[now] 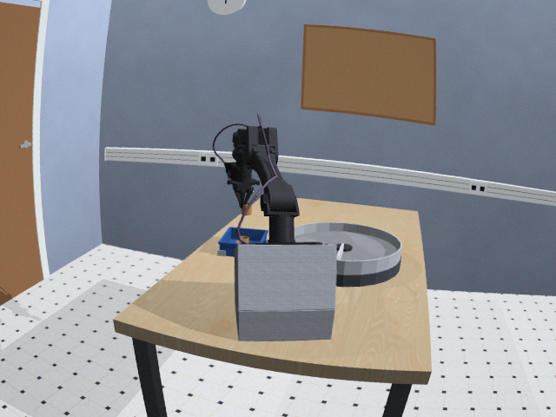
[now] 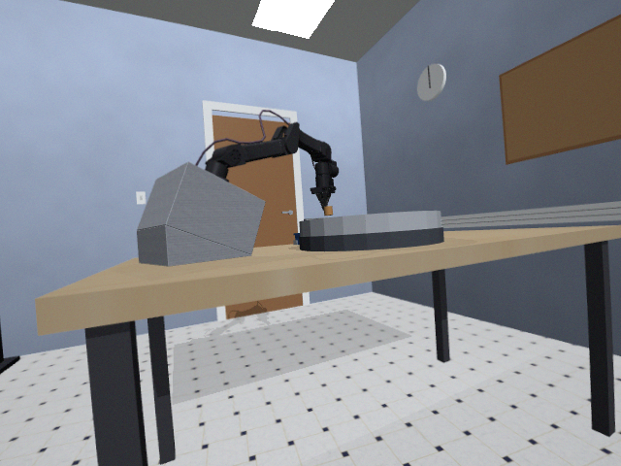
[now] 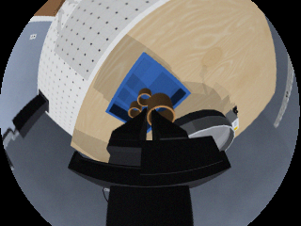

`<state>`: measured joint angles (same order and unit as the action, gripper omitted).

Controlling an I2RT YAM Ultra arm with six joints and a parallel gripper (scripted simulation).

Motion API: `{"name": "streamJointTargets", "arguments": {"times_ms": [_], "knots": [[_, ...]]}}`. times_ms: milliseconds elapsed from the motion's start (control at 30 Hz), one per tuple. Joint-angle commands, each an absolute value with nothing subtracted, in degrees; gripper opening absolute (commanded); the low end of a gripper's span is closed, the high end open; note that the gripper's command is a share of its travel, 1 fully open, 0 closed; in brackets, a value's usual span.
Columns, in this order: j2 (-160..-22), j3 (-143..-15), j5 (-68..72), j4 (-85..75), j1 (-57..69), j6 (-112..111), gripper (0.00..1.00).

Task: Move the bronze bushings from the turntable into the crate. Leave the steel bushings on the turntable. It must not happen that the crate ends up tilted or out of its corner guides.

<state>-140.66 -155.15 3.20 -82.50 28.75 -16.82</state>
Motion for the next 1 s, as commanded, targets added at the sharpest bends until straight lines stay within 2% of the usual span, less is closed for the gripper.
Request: {"name": "streamJointTargets", "arguments": {"times_ms": [0, 967], "knots": [[-141.4, -157.2, 3.6, -83.4, 29.4, -16.5, 0.0], [-141.5, -157.3, 3.1, -83.5, 28.0, -17.3, 0.0]]}}
